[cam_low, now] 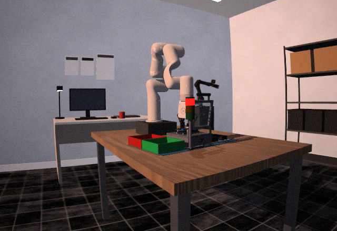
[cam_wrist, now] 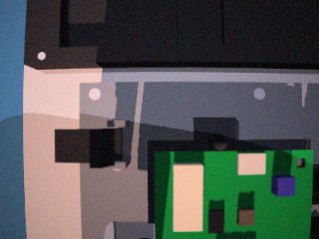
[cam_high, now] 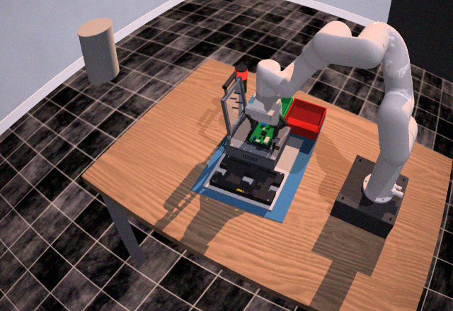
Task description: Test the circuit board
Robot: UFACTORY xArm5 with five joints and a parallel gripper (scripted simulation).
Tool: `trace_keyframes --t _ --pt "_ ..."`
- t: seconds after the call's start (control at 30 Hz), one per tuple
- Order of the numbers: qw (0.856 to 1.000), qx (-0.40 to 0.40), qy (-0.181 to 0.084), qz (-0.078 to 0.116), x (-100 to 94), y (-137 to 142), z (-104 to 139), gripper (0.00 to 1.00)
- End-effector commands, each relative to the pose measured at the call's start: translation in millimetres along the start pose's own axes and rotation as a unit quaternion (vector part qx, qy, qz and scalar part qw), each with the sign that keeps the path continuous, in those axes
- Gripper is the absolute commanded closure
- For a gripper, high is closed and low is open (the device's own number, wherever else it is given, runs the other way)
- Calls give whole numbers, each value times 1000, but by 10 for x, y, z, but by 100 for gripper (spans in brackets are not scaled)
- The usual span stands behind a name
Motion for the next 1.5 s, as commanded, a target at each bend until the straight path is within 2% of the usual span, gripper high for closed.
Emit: trace_keyframes --t 0.0,1.47 --pt "1000 0 0 2 -29 12 1 21" --pt "1000 0 0 2 -123 11 1 21"
Point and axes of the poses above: the point where the finger pads meet when closed, its own x axis out along the fingers, its own y axis across the jaws, z = x × y, the point moved 10 cm from there along -x, back along the fingers, and after that the axes turned 6 degrees about x, right-handed, at the moved point
